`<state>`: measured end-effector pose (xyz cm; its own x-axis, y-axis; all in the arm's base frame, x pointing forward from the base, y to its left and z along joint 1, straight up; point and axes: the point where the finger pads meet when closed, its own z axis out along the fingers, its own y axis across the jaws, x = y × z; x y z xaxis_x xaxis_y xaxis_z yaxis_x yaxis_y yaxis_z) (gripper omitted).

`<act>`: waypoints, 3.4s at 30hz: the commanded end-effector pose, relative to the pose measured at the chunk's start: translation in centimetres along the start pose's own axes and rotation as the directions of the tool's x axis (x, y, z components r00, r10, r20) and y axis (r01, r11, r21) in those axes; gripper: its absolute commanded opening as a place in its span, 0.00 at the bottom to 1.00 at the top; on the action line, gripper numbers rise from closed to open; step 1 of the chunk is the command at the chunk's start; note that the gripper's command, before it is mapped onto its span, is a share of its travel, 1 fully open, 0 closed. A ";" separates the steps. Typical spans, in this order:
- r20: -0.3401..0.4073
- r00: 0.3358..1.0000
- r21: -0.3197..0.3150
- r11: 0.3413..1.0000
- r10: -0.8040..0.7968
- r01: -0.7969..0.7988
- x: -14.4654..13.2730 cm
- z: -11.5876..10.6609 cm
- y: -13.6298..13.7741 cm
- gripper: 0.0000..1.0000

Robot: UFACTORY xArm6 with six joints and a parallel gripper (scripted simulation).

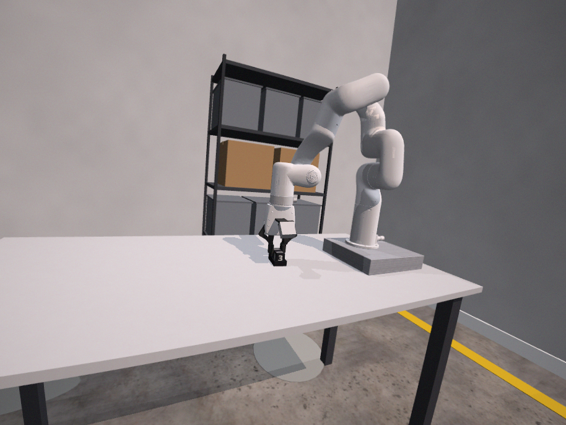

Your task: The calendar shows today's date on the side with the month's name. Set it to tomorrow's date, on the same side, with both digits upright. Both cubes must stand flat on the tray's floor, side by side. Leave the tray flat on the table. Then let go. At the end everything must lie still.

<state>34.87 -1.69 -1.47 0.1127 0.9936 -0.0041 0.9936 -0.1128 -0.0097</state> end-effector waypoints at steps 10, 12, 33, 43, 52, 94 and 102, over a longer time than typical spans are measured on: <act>0.000 1.000 -0.003 1.000 0.000 0.000 0.0 -0.7 0.1 0.27; 0.000 1.000 -0.003 1.000 0.000 0.000 0.0 -1.6 0.1 0.27; 0.000 1.000 -0.003 1.000 0.000 0.000 0.0 -10.1 0.1 0.27; 0.000 0.988 -0.003 0.988 -0.157 0.157 4.8 -9.8 0.6 0.27; 0.001 0.922 -0.003 0.922 -0.387 0.387 12.4 -9.1 0.1 0.27; 0.001 0.922 -0.003 0.922 -0.387 0.387 12.4 -0.5 0.1 0.27; 0.001 0.922 -0.003 0.922 -0.387 0.387 12.4 0.5 0.1 0.27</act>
<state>36.19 10.57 -1.89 -0.2801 0.9600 -0.0011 0.9599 0.2801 -0.0120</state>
